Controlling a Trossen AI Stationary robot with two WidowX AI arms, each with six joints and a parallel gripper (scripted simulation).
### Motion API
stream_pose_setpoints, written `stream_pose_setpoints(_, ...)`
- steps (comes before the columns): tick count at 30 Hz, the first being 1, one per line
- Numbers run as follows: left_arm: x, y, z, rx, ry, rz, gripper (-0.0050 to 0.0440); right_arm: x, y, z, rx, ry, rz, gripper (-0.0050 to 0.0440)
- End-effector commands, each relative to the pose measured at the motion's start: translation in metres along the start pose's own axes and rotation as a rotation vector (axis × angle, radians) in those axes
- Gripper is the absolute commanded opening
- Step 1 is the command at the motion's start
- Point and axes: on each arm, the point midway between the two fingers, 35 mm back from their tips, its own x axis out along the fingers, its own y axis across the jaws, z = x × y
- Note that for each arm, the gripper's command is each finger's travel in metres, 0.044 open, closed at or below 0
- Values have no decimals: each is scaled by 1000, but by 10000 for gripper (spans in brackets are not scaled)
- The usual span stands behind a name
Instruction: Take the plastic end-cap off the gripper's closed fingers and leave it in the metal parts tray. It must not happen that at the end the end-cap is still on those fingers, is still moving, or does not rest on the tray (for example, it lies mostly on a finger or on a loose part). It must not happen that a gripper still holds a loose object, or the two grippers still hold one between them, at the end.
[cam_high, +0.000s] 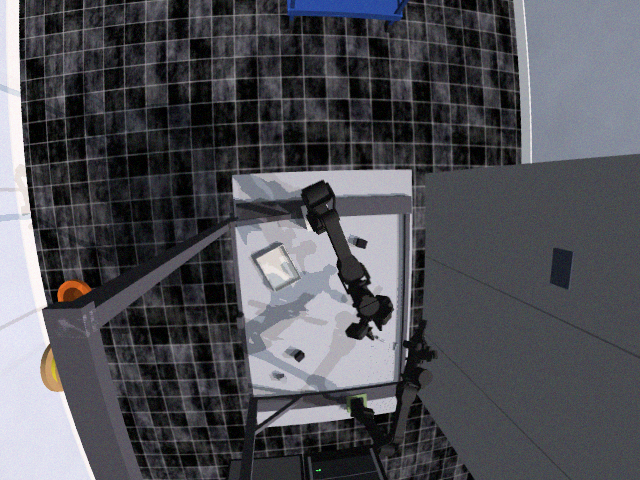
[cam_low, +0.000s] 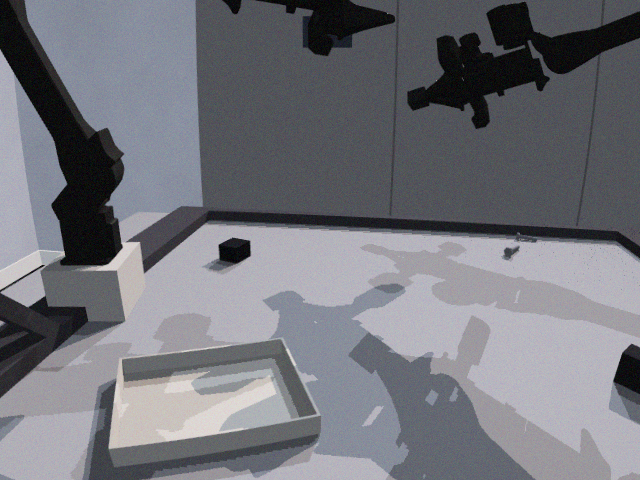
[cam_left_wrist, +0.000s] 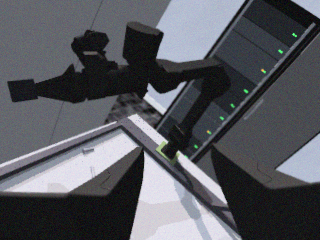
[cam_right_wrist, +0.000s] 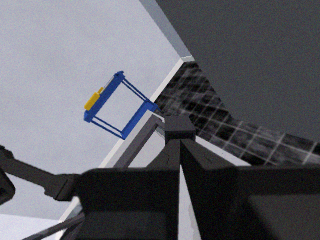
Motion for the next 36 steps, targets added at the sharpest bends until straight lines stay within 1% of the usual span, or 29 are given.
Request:
stream_pose_setpoints(1, 14, 9, 15, -170, -3, 50, 215, -8, 11, 13, 2, -31, 23, 0)
stream_pose_setpoints(3, 20, 16, 17, -244, -1, 77, 215, -8, 11, 13, 2, -31, 23, 0)
stream_pose_setpoints(5, 20, 16, 17, -244, -1, 77, 215, -8, 11, 13, 2, -31, 23, 0)
stream_pose_setpoints(6, 23, 20, 19, -281, 0, 90, 215, -8, 11, 13, 2, -31, 23, 0)
stream_pose_setpoints(13, 45, 47, 28, -540, -9, 188, 215, -8, 11, 13, 2, -31, 23, 0)
stream_pose_setpoints(20, 64, 76, 36, -801, -41, 284, 215, -8, 11, 13, 2, -31, 23, 0)
stream_pose_setpoints(22, 64, 76, 36, -801, -41, 284, 215, -8, 11, 13, 2, -31, 23, 0)
stream_pose_setpoints(30, 82, 115, 44, -1100, -108, 392, 215, -8, 11, 13, 2, -31, 23, 0)
stream_pose_setpoints(32, 84, 121, 44, -1147, -119, 409, 215, -8, 11, 13, 2, -31, 23, 0)
stream_pose_setpoints(36, 93, 143, 50, -1300, -173, 458, 215, -8, 11, 13, 2, -31, 23, 0)
